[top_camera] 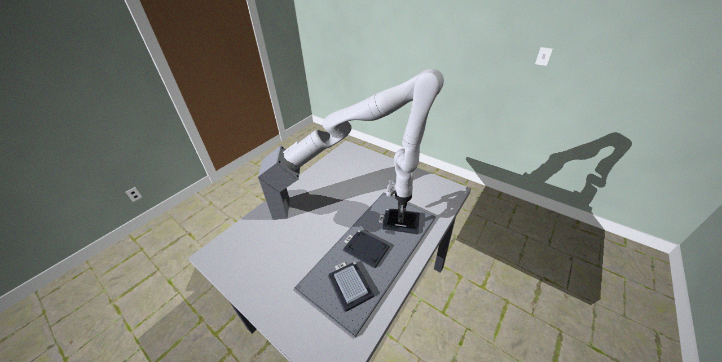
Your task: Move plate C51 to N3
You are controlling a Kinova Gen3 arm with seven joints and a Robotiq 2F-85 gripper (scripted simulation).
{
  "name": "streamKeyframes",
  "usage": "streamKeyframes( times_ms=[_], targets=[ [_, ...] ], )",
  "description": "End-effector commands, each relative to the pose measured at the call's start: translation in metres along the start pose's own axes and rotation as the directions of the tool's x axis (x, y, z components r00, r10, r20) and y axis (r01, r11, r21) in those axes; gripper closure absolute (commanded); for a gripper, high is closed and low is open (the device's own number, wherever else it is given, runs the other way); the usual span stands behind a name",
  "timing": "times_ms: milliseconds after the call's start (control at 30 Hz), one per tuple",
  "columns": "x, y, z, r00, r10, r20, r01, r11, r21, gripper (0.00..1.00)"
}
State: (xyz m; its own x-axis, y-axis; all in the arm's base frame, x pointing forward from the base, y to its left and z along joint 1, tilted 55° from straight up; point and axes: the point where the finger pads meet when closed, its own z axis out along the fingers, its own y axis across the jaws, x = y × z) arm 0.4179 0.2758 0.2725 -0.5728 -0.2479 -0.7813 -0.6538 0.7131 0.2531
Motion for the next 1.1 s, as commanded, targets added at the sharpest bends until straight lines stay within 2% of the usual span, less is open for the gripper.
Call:
streamKeyframes(
  times_ms=[0,467,1067],
  targets=[
    [0.0,-0.001,0.002,1.0,0.002,0.0,-0.002,1.0,0.001,0.0],
    [0.0,0.001,0.018,1.0,0.002,0.001,-0.002,1.0,0.001,0.0],
    [0.0,0.0,0.018,1.0,0.002,0.001,-0.002,1.0,0.001,0.0]
  ],
)
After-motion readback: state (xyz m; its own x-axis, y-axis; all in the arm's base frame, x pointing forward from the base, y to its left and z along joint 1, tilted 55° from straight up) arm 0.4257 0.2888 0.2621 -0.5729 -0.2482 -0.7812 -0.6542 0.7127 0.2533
